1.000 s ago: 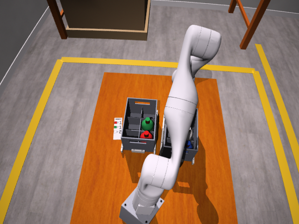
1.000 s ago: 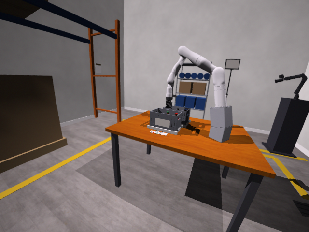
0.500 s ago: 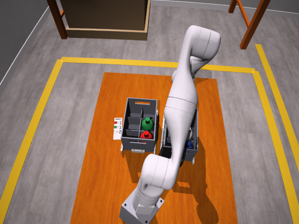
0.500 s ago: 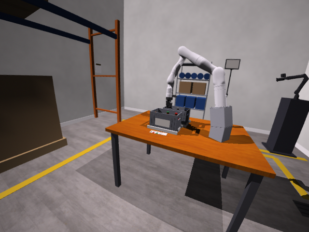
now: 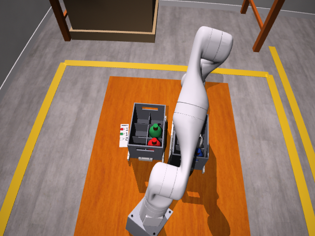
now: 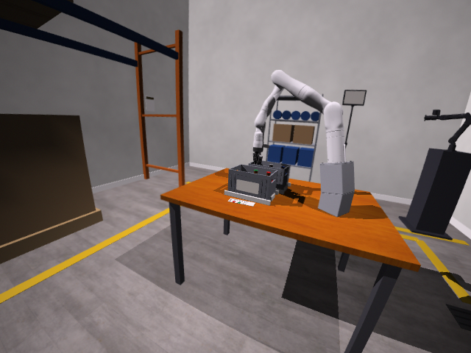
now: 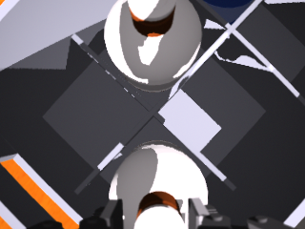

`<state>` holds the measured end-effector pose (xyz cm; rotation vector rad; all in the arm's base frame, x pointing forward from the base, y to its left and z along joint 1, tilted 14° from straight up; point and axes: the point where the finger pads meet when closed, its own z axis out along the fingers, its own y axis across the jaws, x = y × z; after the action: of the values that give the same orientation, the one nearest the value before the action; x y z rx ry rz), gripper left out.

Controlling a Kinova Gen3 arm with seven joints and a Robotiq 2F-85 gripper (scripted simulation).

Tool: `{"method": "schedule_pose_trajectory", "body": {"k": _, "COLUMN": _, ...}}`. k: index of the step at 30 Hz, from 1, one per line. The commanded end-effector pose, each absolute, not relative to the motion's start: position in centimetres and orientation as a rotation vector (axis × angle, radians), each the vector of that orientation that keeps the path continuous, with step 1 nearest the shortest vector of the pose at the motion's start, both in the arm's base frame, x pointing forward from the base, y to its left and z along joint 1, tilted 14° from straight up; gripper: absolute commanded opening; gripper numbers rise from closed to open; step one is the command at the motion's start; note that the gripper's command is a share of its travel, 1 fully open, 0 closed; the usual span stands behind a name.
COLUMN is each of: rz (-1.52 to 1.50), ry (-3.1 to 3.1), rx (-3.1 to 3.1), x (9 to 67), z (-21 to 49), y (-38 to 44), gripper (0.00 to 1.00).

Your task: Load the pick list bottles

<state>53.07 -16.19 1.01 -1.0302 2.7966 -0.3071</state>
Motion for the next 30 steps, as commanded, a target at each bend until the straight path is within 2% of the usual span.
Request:
{"method": "schedule_pose_trajectory", "body": {"k": 1, "rz": -0.309, "ry": 2.795, "rx": -1.030, "x": 53.13, "z": 1.11, "y": -16.19, "gripper": 0.47}}
{"method": "schedule_pose_trajectory", "body": {"k": 30, "rz": -0.308, "ry": 2.795, "rx": -1.030, "x": 53.13, "z": 1.11, "y": -16.19, "gripper": 0.37}}
